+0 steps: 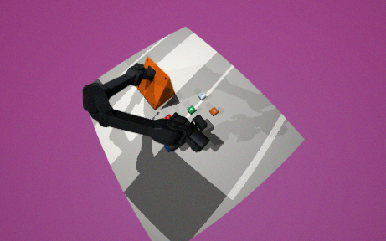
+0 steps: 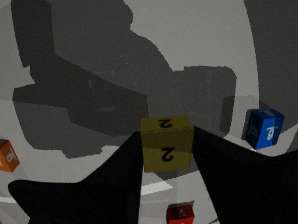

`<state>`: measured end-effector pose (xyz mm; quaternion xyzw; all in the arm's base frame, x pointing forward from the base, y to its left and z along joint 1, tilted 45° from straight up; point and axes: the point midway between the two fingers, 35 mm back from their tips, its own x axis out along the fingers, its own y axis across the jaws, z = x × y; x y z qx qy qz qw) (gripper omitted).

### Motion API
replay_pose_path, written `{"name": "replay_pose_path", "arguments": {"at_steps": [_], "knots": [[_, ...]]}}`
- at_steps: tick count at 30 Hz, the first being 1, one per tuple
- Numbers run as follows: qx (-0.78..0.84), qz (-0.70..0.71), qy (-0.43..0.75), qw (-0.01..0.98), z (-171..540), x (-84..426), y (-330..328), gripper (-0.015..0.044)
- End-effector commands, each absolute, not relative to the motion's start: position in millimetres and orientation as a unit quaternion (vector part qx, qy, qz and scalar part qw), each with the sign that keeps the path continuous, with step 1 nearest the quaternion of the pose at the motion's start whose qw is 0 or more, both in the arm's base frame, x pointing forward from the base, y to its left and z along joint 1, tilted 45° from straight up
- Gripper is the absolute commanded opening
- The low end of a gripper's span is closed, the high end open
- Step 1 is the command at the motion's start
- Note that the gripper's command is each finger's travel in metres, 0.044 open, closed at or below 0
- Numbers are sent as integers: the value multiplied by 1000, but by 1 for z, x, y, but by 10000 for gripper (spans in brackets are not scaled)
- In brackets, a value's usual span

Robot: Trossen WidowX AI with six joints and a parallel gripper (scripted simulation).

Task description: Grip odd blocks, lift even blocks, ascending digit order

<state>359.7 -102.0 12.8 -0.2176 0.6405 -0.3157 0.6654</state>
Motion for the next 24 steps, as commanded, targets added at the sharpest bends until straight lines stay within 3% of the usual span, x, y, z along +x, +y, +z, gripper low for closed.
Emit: {"name": "replay_pose_path", "arguments": {"at_steps": [1,19,24], "knots": [[-217,-318,640,665,12,359,-104,120],[-217,-318,640,665,3,359,-113,120],[-217,-318,640,665,3,359,-113,251]]}}
